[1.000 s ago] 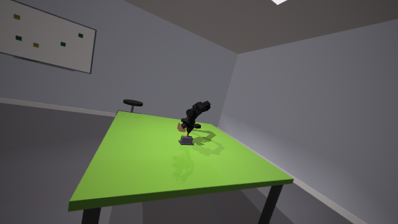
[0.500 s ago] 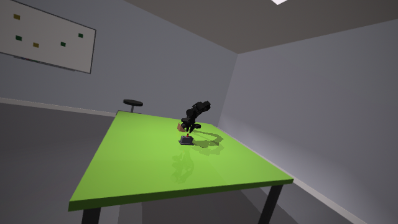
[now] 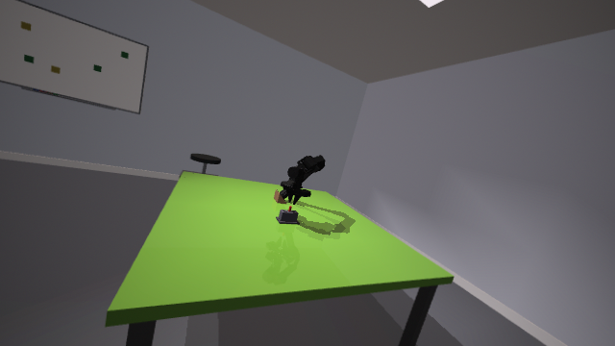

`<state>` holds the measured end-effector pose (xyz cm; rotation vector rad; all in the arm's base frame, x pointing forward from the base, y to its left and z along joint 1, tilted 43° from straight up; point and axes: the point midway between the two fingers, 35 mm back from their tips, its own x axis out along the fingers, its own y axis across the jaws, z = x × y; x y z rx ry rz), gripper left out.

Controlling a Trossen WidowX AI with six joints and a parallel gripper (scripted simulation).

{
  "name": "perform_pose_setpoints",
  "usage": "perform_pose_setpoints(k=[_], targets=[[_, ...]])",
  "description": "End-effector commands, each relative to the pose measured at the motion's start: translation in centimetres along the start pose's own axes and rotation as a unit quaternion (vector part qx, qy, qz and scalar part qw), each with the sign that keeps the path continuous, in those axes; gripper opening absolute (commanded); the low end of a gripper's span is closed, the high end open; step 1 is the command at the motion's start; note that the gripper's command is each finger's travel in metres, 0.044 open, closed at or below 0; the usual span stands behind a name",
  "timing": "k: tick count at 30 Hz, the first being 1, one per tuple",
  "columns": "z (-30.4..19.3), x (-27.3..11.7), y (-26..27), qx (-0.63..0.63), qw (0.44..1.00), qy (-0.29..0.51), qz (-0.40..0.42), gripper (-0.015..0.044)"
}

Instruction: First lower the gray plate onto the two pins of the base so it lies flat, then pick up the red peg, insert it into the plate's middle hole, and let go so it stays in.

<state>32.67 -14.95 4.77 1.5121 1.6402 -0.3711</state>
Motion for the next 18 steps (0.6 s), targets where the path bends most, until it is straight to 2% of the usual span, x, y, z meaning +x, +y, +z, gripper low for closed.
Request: perform_pose_setpoints(k=[1, 18], targets=[[0.0, -0.3, 0.0, -0.003, 1.000, -0.001, -0.001, 0.0150], [-0.2, -1.6, 0.1, -0.003, 1.000, -0.001, -0.001, 0.0150]])
